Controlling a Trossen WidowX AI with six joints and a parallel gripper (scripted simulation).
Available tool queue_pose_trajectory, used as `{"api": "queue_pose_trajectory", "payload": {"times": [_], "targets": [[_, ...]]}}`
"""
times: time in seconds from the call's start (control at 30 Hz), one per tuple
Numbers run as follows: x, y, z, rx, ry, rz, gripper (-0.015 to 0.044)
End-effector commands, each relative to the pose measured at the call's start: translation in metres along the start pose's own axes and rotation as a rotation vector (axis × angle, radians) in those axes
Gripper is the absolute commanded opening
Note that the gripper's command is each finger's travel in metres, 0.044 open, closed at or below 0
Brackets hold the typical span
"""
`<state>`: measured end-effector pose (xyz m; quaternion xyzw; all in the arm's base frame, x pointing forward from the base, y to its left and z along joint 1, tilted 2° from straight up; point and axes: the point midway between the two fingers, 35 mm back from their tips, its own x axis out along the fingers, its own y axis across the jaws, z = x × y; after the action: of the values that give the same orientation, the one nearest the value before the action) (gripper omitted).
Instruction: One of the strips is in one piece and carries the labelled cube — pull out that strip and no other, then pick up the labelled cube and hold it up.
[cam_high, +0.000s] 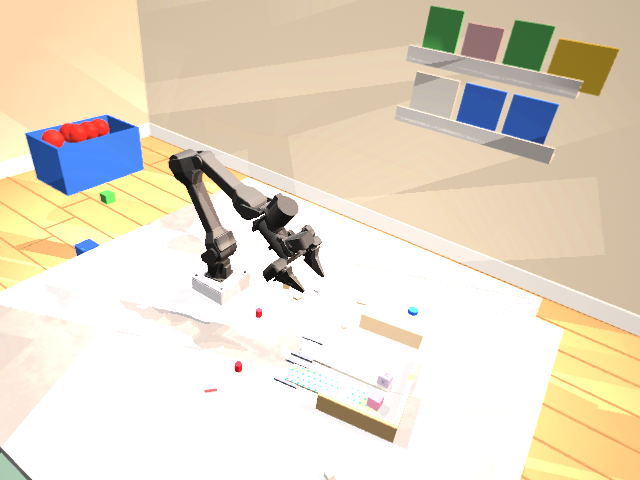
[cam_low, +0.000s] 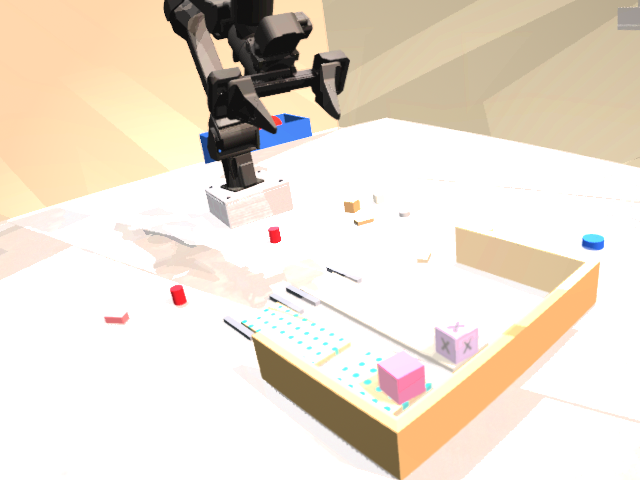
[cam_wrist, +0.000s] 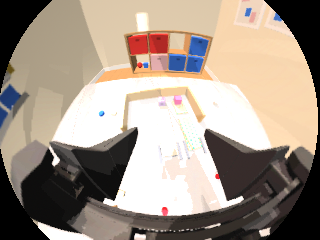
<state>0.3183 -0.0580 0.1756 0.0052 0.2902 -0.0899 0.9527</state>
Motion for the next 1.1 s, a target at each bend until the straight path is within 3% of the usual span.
{"api": "queue_pose_trajectory", "payload": {"times": [0.0, 0.4, 0.5, 0.9, 1.07], "targets": [[-0.006, 0.004, -0.011, 0.017, 0.023, -0.001, 0.0400], [-0.006, 0.004, -0.011, 0.017, 0.023, -0.001, 0.0400], [0.003, 0.002, -0.012, 0.002, 0.095, -0.006, 0.0321], [0.074, -0.012, -0.037, -0.110, 0.665, 0.029, 0.0006], [0.101, -0.015, -0.057, -0.154, 0.896, 0.081, 0.0000]]}}
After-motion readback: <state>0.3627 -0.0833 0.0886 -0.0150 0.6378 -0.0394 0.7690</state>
